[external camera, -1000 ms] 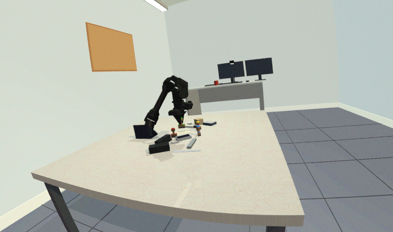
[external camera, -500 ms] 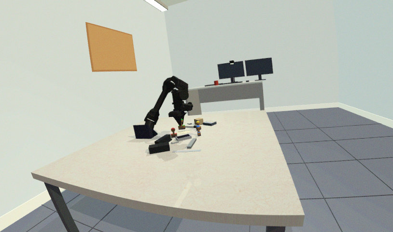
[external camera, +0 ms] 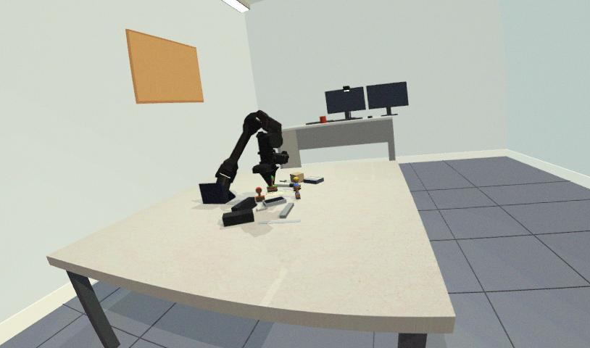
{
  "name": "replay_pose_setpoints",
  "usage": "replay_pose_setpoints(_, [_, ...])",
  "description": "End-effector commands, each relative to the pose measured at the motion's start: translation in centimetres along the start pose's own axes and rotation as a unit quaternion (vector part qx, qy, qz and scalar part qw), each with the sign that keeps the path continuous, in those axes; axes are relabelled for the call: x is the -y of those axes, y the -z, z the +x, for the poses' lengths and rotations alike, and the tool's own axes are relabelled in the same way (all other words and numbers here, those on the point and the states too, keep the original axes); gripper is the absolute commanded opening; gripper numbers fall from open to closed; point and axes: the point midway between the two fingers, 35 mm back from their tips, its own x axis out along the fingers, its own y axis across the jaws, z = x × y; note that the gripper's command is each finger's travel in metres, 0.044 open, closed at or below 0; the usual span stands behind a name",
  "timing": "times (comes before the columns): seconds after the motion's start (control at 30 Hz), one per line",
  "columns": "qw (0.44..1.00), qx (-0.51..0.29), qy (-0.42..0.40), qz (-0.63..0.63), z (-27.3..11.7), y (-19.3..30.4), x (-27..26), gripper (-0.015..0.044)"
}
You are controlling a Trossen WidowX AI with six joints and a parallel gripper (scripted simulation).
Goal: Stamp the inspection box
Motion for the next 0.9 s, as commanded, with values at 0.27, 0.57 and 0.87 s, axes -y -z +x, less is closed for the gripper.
replay_pose_setpoints(0.27, [1.000,0.000,-0.002,0.002,0.9,0.0,-0.1,0.0000])
replay_pose_setpoints(0.57, [1.000,0.000,-0.002,0.002,1.5,0.0,-0.1,0.0000])
replay_pose_setpoints(0.87, [1.000,0.001,-0.002,0.001,2.1,0.0,-0.1,0.0000])
